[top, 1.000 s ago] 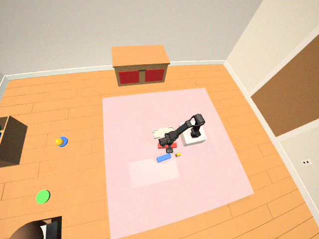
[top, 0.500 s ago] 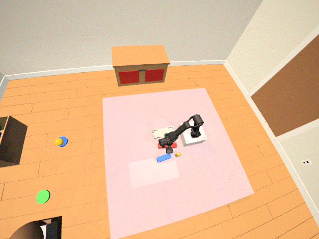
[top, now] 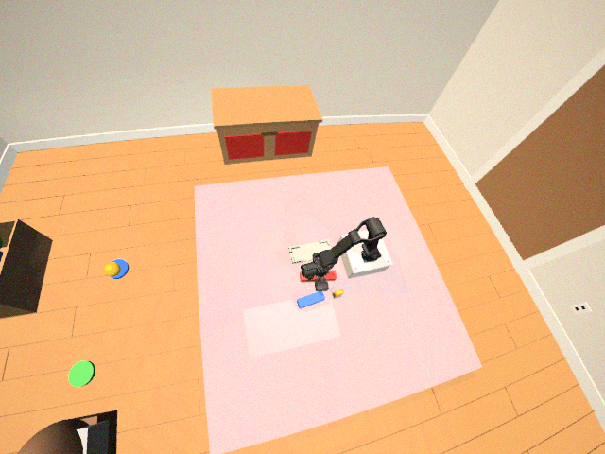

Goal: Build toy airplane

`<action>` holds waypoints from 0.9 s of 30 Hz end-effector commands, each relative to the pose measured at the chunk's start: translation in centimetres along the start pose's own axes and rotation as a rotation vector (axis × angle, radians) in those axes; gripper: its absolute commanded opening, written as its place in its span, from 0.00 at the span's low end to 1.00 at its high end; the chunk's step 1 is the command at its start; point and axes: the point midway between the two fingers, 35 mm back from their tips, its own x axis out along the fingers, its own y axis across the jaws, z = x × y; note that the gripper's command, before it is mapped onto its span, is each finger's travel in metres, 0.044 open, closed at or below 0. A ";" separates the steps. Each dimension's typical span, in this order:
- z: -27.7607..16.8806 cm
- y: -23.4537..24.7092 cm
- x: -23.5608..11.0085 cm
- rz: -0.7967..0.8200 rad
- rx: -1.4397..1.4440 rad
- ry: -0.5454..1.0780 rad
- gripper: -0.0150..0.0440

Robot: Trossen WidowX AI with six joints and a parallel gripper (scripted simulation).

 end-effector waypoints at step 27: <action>0.8 0.2 -9.1 0.004 -0.004 -0.018 0.25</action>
